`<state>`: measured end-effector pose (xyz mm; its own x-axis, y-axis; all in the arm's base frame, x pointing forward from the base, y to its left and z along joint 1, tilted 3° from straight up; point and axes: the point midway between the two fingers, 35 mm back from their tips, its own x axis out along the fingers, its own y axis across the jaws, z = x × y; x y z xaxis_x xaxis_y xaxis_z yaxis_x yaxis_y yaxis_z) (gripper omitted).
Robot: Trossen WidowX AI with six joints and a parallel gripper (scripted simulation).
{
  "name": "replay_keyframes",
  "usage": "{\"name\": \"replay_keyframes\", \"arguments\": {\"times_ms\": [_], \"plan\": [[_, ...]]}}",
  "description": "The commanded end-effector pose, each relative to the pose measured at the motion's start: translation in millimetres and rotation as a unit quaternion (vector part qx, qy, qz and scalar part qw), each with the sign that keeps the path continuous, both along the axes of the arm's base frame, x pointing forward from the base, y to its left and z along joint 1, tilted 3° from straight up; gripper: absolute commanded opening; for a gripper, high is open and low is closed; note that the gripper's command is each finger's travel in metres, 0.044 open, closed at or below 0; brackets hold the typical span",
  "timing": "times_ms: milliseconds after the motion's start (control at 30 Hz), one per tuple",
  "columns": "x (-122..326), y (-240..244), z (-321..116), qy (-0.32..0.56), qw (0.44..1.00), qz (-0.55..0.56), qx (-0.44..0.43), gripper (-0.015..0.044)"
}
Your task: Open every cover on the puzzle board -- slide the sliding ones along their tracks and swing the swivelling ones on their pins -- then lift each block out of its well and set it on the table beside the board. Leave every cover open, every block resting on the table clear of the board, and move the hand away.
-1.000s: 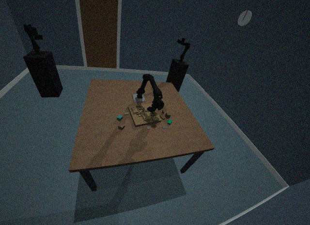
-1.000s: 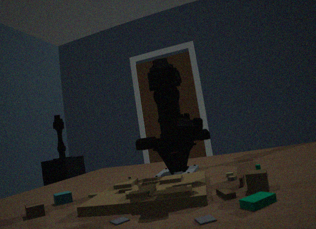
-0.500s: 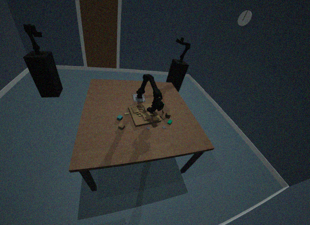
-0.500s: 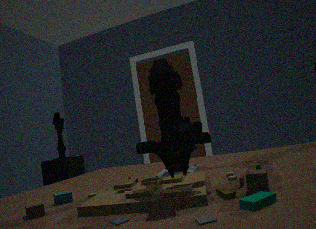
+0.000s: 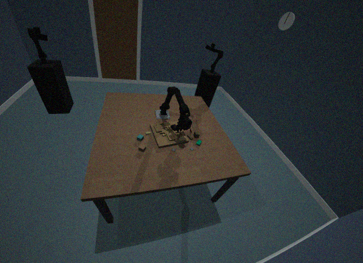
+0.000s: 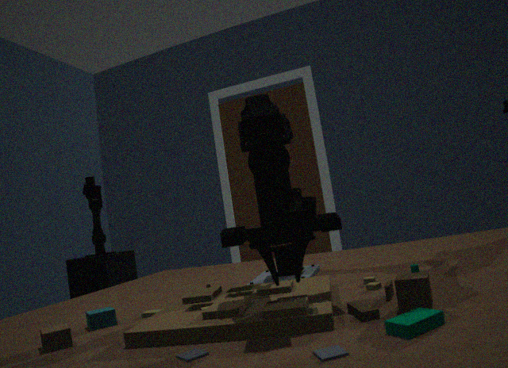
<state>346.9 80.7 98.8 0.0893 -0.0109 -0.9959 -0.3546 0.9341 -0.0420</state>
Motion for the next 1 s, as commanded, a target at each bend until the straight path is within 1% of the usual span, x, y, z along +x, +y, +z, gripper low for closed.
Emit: {"name": "replay_keyframes", "arguments": {"times_ms": [0,467,967], "plan": [[0.3,0.6,-0.5,0.0,1.0,-0.027,0.004,0.0144],[0.4,0.8,-0.5,-0.001,0.991,-0.131,0.013,0.0144],[0.4,1.1,-0.5,-0.002,0.971,-0.24,0.023,0.0144]]}}
